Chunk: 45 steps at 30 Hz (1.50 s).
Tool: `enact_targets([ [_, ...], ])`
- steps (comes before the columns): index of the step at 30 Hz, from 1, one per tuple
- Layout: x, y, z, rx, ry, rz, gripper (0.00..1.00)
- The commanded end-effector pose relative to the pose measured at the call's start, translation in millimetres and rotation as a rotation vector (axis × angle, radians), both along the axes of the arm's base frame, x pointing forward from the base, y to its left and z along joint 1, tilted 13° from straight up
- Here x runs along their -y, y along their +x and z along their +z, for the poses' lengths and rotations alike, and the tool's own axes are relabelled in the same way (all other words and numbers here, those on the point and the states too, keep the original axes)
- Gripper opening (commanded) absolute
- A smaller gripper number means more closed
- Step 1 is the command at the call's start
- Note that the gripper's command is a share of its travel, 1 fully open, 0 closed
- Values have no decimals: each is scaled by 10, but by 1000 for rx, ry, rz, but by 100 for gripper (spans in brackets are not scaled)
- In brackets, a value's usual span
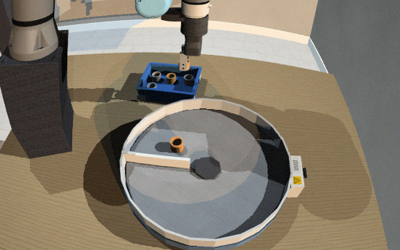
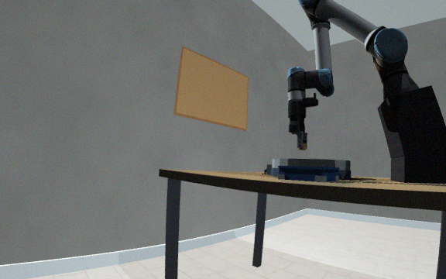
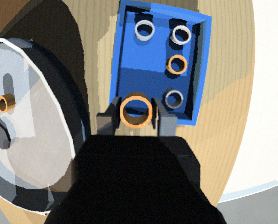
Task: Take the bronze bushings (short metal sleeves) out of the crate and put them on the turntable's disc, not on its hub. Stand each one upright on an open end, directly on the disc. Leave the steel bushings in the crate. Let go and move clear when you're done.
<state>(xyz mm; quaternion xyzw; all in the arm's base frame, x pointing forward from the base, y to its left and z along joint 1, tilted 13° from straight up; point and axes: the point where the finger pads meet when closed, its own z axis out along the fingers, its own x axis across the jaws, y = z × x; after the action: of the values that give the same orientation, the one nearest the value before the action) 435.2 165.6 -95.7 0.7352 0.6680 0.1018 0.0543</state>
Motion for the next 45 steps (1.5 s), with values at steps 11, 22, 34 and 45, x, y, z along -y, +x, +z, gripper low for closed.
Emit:
enact_targets([
  [11,-1,3,5,1,0,0,0],
  [22,-1,3,5,1,0,0,0],
  [34,16,2,4,1,0,0,0],
  [45,115,-7,-4,1,0,0,0],
])
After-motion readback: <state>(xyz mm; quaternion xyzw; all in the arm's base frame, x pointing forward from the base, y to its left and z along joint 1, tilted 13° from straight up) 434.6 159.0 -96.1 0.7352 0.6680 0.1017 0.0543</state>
